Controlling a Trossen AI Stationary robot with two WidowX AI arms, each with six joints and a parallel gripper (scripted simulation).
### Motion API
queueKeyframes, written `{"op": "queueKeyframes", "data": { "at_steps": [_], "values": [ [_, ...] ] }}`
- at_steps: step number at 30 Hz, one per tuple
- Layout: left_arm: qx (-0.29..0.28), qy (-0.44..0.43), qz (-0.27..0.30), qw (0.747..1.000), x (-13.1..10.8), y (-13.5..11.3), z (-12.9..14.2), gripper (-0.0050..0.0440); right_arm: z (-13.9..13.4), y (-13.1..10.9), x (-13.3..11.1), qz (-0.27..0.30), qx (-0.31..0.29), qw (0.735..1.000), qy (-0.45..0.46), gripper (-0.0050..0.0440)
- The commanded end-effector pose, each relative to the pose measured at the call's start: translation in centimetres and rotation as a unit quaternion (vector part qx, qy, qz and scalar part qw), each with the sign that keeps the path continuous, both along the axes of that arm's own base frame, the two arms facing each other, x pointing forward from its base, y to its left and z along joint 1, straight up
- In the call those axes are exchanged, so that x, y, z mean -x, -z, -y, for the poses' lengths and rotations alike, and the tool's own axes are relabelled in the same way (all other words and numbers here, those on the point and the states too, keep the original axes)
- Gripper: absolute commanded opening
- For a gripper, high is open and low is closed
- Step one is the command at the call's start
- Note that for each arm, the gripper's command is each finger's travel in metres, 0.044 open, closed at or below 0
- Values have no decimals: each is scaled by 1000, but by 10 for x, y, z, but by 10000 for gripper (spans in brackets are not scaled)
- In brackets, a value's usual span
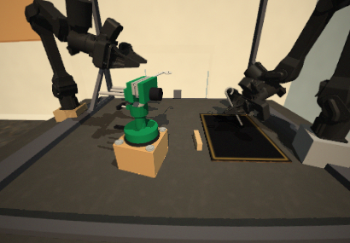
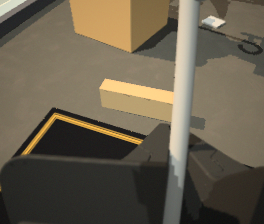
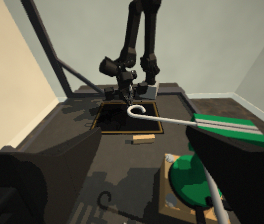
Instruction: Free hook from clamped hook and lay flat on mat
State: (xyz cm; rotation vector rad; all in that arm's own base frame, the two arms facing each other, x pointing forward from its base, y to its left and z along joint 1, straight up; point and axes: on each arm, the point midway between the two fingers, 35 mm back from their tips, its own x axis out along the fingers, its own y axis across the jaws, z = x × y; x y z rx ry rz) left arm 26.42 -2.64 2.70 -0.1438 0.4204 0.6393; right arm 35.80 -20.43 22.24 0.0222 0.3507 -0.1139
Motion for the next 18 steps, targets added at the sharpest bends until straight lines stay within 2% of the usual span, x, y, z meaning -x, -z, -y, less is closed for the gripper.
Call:
{"op": "queueKeyframes", "data": {
  "at_steps": [1,18],
  "values": [
    [3,-2,5,1000,-2,2,1,0,-1,-11,0,11,10,1000,-3,440],
    [3,-2,5,1000,-5,17,3,0,-1,-11,0,11,10,1000,-3,440]
  ]
}}
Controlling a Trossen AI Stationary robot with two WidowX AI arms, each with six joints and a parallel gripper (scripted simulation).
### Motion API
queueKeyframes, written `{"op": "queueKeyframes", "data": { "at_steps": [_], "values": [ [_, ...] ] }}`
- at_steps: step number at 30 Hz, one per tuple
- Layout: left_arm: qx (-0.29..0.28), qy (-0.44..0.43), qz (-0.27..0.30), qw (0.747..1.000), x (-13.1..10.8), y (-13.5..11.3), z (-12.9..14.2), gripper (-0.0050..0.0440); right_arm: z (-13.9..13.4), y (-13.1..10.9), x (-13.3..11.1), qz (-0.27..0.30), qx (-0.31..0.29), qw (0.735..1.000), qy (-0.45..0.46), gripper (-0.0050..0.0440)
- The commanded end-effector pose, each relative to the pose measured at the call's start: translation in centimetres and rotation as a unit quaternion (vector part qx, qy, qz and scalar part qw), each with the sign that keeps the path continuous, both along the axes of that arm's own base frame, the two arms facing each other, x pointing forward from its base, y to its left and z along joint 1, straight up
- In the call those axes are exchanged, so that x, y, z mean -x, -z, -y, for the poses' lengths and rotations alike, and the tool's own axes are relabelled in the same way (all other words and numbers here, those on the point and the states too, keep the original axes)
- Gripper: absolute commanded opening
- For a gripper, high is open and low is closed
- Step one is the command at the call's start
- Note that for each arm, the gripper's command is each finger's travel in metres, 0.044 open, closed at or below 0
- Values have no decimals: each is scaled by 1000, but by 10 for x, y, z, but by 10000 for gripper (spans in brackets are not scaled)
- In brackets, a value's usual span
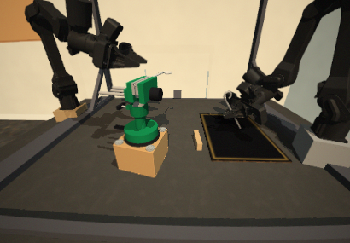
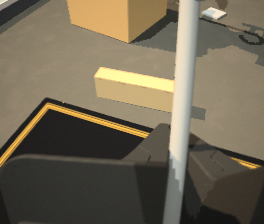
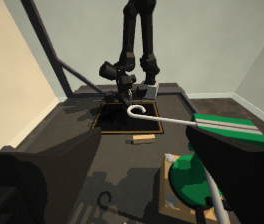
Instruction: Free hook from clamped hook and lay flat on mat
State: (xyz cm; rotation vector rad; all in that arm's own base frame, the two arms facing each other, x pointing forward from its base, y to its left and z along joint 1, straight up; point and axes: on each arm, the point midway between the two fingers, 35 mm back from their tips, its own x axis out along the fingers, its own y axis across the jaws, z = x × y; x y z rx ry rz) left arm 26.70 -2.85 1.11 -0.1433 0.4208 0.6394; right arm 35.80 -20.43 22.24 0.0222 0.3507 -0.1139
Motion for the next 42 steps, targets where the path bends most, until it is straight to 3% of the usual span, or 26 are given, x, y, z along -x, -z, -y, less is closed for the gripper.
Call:
{"op": "queueKeyframes", "data": {
  "at_steps": [1,42],
  "values": [
    [3,-2,6,1000,-2,2,1,0,-1,-11,0,11,10,1000,-3,440],
    [3,-1,5,1000,-2,38,1,0,-1,-11,0,11,10,1000,-3,440]
  ]
}}
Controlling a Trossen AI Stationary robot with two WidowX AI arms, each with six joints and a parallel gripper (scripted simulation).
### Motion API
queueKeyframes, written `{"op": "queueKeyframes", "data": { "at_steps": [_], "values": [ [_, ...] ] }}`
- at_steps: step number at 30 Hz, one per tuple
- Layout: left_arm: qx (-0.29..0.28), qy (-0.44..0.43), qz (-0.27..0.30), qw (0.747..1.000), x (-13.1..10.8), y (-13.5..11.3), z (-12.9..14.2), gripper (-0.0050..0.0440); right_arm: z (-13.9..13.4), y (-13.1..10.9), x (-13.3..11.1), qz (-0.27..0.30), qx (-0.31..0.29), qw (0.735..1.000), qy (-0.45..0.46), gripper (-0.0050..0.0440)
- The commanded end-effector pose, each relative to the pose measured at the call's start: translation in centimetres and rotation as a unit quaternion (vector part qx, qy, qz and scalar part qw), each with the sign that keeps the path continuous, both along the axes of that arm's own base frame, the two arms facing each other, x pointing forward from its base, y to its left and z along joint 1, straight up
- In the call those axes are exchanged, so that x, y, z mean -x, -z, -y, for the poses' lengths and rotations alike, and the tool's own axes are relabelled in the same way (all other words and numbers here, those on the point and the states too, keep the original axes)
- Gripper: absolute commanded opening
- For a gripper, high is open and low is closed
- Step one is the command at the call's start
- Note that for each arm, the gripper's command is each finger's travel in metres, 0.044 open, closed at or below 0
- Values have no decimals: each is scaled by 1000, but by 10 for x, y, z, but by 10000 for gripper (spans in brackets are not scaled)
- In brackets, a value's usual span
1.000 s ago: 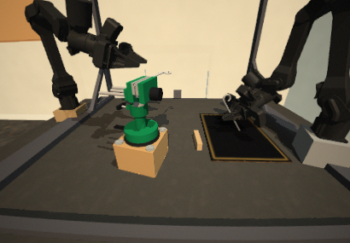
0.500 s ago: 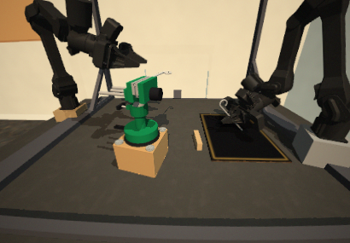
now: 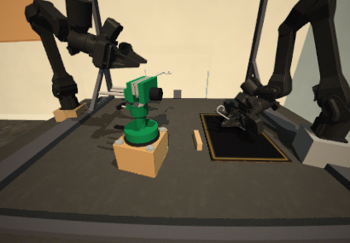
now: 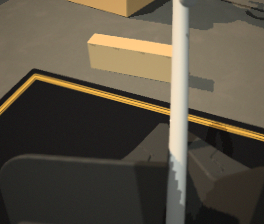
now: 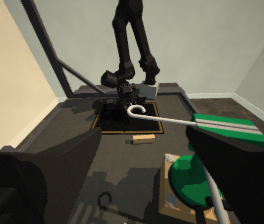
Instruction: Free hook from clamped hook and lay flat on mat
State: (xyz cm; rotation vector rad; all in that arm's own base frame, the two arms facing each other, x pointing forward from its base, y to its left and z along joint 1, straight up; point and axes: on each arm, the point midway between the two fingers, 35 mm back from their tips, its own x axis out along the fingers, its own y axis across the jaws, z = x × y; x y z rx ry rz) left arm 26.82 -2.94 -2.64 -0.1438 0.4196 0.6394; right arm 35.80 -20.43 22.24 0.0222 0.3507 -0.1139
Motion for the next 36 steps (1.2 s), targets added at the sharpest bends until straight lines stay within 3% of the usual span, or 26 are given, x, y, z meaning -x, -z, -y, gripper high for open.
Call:
{"op": "queueKeyframes", "data": {
  "at_steps": [1,36],
  "values": [
    [3,-1,4,1000,-1,2,0,0,-1,-11,0,11,10,1000,-3,440],
    [3,0,4,1000,3,26,-2,5,-1,-11,0,11,10,1000,-3,440]
  ]
}}
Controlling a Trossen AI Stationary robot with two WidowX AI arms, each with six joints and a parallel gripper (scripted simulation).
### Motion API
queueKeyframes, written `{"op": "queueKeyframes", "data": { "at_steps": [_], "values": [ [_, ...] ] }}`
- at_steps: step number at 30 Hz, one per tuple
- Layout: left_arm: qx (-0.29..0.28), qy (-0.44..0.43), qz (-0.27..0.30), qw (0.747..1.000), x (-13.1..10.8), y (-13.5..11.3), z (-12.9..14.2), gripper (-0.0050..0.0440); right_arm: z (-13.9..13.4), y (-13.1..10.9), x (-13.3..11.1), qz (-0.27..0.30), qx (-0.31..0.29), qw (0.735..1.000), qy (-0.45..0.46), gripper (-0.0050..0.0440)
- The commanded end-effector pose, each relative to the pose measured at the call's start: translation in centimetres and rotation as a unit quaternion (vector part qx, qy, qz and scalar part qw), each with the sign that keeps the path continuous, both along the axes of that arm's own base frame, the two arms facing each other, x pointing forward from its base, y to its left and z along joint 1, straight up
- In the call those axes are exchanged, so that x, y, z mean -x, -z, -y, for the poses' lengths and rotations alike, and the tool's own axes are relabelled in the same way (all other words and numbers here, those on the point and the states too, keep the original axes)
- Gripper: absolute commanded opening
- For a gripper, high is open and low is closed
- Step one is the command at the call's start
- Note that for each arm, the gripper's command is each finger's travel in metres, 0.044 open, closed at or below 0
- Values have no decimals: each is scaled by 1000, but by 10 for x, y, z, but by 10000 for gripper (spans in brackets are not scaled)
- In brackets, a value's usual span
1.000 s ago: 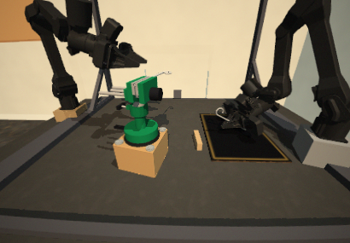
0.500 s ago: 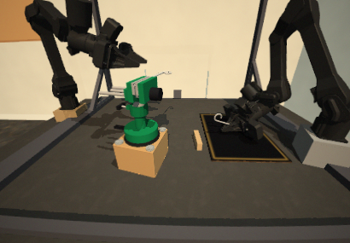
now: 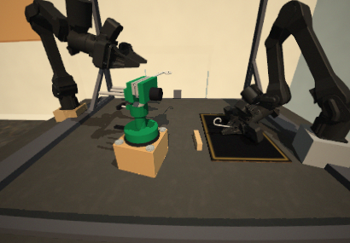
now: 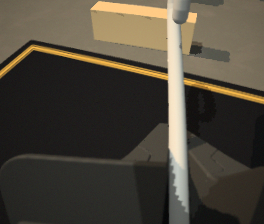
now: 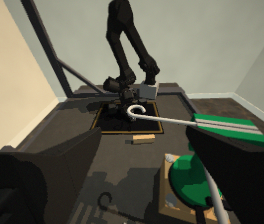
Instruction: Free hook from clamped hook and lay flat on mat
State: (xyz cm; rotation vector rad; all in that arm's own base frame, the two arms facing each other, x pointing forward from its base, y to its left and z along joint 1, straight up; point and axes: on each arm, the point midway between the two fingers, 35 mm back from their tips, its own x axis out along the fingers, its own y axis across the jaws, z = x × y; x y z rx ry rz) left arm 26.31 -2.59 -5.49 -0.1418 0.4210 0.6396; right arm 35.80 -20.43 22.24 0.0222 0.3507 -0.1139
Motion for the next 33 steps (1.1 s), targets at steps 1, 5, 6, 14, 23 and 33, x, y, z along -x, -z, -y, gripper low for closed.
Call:
{"op": "queueKeyframes", "data": {
  "at_steps": [1,5,6,14,23,33],
  "values": [
    [4,0,5,1000,-2,-3,1,7,-1,-11,0,11,10,1000,-3,440],
    [4,0,5,1000,-2,-3,1,13,-1,-11,0,11,10,1000,-3,440],
    [4,0,5,1000,-2,-3,1,15,-1,-11,0,11,10,1000,-3,440],
    [4,0,5,1000,-2,-3,1,25,-1,-11,0,11,10,1000,-3,440],
    [4,0,5,1000,-2,-3,1,40,-1,-11,0,11,10,1000,-3,440],
    [4,0,5,1000,-2,-3,1,98,-1,-11,0,11,10,1000,-3,440]
  ]
}}
